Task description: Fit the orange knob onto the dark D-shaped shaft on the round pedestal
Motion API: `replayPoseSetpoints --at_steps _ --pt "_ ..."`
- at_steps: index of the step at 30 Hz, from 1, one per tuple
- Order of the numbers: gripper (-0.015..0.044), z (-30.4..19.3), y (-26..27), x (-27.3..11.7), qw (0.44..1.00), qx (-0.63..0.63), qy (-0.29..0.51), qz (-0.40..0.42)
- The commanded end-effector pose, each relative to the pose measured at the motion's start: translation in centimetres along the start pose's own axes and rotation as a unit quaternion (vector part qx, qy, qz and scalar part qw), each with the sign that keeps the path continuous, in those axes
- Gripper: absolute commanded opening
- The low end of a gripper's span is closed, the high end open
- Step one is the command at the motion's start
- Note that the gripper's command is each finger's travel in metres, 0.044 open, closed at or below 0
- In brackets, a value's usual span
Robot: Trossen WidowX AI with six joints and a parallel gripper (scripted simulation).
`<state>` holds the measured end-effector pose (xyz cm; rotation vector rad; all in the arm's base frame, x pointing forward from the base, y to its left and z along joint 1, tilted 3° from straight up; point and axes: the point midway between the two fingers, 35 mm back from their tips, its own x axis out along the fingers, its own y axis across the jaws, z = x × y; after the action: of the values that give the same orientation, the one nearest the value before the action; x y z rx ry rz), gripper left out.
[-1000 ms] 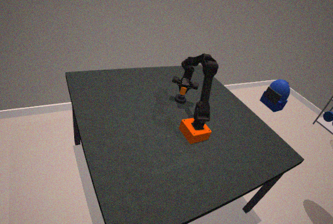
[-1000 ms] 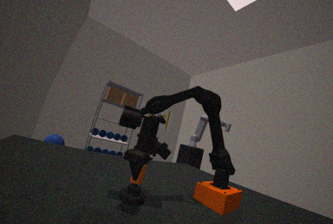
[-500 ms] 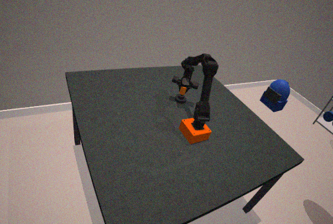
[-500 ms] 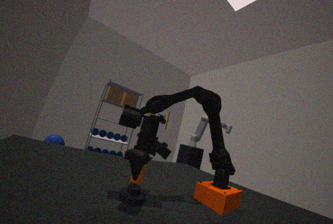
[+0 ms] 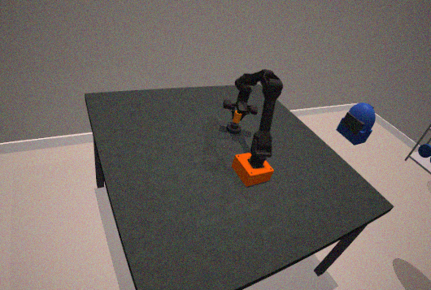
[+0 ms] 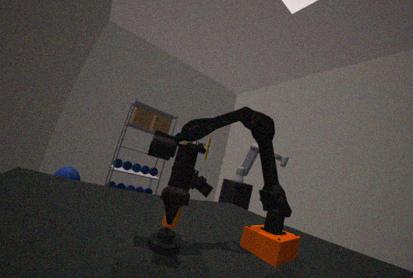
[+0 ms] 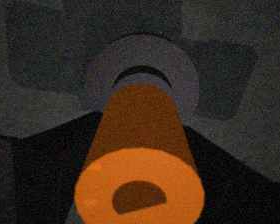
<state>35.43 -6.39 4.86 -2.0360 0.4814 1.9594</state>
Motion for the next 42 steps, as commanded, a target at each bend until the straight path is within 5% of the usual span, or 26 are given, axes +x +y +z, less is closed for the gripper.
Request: replayPoseSetpoints --at_steps 1,17,25,33,42 --pt "0.0 -0.2 -0.03 0.12 1.0 -0.004 0.002 0.0" --pt "0.0 -0.12 -0.22 -0.33 1.0 0.0 0.002 0.0" --pt "0.0 -0.06 -0.13 -0.35 0.982 0.187 0.002 0.0" --pt "0.0 -0.02 0.08 -0.04 0.893 0.451 0.002 -0.001" --pt "0.0 -0.14 0.17 0.12 0.71 0.704 0.002 -0.002"
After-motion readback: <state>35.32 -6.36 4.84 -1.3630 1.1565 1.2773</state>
